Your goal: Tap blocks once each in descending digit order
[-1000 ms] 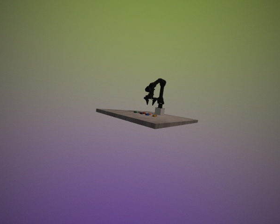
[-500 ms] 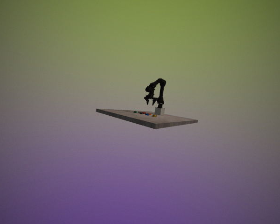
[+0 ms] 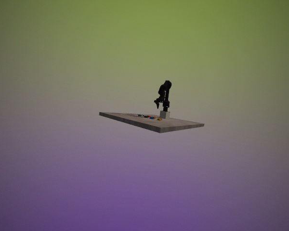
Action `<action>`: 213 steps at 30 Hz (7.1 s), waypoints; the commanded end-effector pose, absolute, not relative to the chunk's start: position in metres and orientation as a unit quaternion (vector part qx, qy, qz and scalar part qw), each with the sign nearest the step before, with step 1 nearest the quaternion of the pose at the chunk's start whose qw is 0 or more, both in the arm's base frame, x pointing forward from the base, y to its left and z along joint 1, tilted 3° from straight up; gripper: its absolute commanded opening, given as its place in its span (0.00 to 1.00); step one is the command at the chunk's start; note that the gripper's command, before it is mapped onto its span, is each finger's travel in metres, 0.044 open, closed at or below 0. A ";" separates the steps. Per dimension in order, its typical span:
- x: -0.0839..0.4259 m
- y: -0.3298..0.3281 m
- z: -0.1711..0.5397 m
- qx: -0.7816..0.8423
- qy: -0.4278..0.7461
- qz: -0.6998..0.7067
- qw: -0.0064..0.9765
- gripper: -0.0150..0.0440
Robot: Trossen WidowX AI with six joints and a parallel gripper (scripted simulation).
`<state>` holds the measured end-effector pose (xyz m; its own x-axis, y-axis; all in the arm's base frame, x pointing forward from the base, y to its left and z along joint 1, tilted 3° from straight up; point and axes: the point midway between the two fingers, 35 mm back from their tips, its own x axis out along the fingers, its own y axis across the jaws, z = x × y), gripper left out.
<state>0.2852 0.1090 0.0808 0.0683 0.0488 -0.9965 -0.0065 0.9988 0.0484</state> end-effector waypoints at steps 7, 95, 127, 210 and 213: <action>0.285 0.111 0.081 0.017 0.683 0.014 0.730 0.93; 0.348 -0.041 0.080 0.011 0.681 0.009 0.732 0.93; 0.356 -0.166 0.079 0.007 0.681 0.005 0.732 0.93; 0.260 -0.171 -0.011 0.007 0.684 0.004 0.729 0.29; 0.260 -0.172 0.002 0.007 0.684 0.004 0.729 0.29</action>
